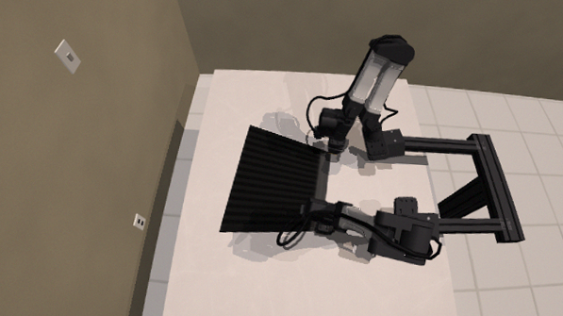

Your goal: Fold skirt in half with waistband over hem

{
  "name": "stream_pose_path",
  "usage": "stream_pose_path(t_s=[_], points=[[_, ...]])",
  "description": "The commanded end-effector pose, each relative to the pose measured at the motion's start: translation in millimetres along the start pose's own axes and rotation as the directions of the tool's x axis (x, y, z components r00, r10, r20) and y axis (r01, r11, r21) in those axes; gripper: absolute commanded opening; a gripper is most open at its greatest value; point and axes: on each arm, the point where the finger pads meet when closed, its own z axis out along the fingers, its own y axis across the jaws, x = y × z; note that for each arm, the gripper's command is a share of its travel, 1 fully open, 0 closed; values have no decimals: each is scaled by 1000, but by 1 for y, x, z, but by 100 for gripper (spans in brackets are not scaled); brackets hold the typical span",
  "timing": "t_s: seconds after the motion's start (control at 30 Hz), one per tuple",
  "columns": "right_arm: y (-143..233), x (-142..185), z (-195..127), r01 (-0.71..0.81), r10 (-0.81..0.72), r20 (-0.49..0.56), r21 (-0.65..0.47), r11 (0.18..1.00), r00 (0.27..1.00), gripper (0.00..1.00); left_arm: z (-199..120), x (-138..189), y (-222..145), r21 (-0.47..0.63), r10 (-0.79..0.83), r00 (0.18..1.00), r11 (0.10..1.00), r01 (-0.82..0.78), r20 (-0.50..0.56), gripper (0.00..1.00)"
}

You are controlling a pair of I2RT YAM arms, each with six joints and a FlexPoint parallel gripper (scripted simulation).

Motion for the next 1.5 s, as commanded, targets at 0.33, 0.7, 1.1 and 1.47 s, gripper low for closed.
stream_pose_path(t_s=[0.33,0.7,1.1,1.47], points=[[3,-6,11,-2,2,33,-15,1000,999,48,9,-10,3,-12,-15,1000,1000,16,12,48],[1,-2,40,-2,3,32,-15,1000,999,48,40,11,0,3,3,1000,1000,-3,-16,48],[0,2,68,-3,3,31,-15,1000,999,48,68,2,3,1,-7,1000,1000,7,12,48],[-1,-6,70,-9,10,47,-13,1000,999,48,69,3,4,0,-8,1000,1000,8,7,48]])
